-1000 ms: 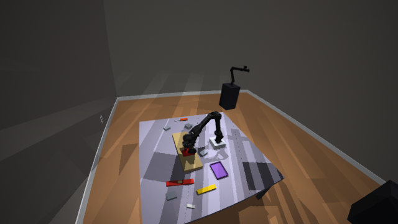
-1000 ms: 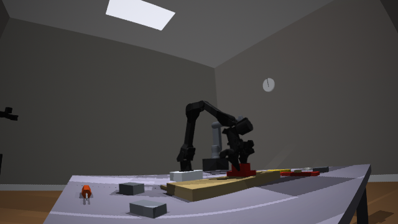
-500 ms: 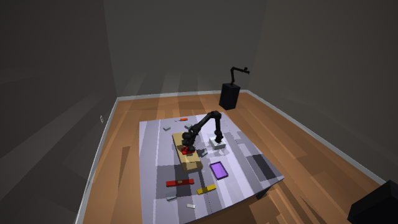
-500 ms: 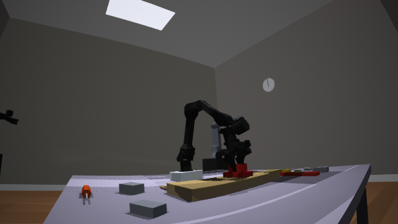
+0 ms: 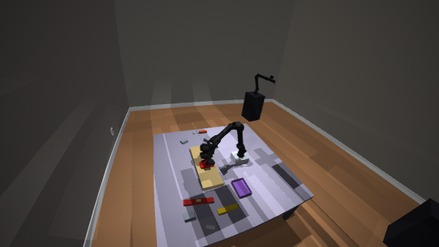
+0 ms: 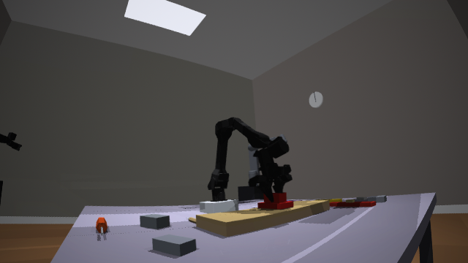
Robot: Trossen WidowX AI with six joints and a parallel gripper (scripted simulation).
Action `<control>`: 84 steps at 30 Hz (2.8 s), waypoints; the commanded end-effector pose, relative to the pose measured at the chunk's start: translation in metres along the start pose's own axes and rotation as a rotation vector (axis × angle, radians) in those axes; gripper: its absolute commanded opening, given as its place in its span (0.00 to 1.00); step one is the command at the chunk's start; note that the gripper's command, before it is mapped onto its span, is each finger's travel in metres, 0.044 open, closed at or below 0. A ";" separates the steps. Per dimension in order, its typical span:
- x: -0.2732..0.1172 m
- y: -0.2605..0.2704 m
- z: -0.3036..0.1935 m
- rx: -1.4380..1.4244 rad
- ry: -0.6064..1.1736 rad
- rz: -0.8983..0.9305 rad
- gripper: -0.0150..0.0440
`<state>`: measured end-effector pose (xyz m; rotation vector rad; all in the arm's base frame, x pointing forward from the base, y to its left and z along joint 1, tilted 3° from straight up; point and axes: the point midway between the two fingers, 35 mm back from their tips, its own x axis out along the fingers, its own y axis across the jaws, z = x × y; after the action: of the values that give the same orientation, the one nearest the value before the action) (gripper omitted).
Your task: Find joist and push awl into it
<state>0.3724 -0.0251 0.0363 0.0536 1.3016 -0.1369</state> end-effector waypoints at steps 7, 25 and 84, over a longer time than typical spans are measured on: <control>0.000 -0.016 0.000 -0.001 0.000 -0.003 0.25; 0.000 -0.044 0.000 -0.002 0.000 -0.006 0.25; -0.001 -0.135 0.000 -0.004 0.000 -0.015 0.25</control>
<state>0.3543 -0.1530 0.0427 0.0428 1.3011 -0.1465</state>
